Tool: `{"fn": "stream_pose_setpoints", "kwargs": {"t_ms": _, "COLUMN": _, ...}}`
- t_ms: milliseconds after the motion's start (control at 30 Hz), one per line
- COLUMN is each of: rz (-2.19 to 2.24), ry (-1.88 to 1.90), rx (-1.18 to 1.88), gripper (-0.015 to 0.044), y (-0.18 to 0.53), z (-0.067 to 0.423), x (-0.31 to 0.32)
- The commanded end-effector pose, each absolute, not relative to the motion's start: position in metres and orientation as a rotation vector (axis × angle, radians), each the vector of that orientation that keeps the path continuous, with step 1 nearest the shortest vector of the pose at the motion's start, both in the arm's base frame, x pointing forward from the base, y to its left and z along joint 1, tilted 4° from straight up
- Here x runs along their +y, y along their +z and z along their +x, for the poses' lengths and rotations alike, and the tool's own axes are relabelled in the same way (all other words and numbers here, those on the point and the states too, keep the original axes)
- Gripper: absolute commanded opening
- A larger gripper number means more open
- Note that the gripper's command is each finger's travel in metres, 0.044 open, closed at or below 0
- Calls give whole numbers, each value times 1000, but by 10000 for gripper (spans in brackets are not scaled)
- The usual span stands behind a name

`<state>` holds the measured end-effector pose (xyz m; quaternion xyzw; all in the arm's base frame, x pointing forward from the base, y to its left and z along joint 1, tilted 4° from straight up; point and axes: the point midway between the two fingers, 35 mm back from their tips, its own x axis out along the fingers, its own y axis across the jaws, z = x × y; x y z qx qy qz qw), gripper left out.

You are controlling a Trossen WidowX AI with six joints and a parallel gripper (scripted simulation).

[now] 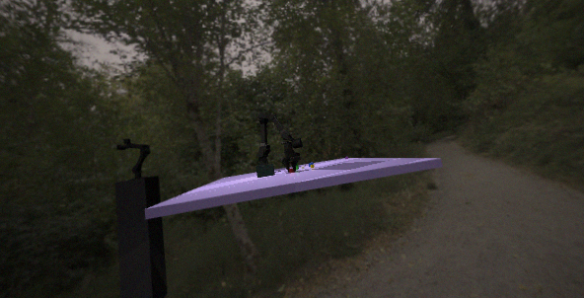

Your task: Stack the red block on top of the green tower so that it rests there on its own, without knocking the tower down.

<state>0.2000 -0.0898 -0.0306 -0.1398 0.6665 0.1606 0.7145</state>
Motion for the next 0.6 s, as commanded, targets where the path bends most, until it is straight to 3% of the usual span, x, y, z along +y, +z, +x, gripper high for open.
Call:
{"fn": "stream_pose_setpoints", "kwargs": {"t_ms": 0, "rz": -306, "ry": 355, "rx": 1473, "gripper": 309, "y": -31, "z": 200, "x": -89}}
{"fn": "stream_pose_setpoints", "kwargs": {"t_ms": 267, "rz": -306, "ry": 355, "rx": 1473, "gripper": 99, "y": -31, "z": 200, "x": -89}}
{"fn": "stream_pose_setpoints", "kwargs": {"t_ms": 500, "rz": -306, "ry": 355, "rx": 1473, "gripper": 52, "y": -31, "z": 200, "x": -89}}
{"fn": "stream_pose_setpoints", "kwargs": {"t_ms": 567, "rz": -306, "ry": 355, "rx": 1473, "gripper": 0, "y": -28, "z": 200, "x": -90}}
